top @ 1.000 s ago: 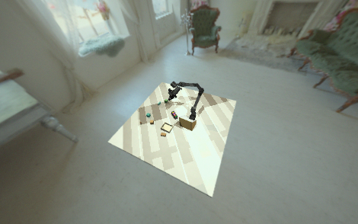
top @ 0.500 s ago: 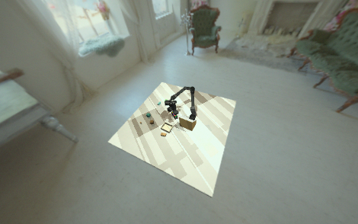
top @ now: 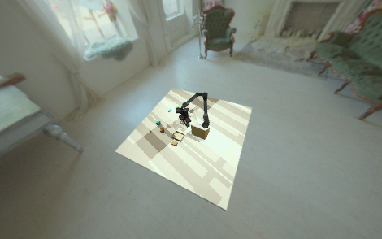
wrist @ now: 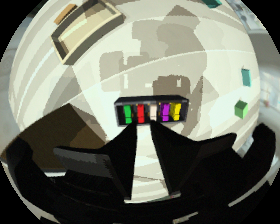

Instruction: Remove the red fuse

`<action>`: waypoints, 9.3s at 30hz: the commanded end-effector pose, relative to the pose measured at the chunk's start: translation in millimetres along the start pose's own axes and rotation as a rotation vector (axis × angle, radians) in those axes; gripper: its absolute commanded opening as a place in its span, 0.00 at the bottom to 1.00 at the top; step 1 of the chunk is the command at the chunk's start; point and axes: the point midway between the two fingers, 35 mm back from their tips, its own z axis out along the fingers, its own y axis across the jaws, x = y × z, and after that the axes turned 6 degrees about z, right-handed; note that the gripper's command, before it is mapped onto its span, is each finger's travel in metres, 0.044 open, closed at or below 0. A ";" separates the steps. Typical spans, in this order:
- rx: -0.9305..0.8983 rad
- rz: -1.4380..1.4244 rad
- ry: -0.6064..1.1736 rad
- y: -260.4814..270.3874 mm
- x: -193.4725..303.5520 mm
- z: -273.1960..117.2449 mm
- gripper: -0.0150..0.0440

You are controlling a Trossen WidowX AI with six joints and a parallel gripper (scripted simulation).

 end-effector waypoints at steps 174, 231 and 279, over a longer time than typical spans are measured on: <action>0.002 -0.009 0.003 5.4 -9.5 -23.4 0.25; -0.001 -0.006 -0.004 126.1 -160.7 0.6 0.25; 0.004 -0.010 -0.004 125.7 -159.9 -21.0 0.81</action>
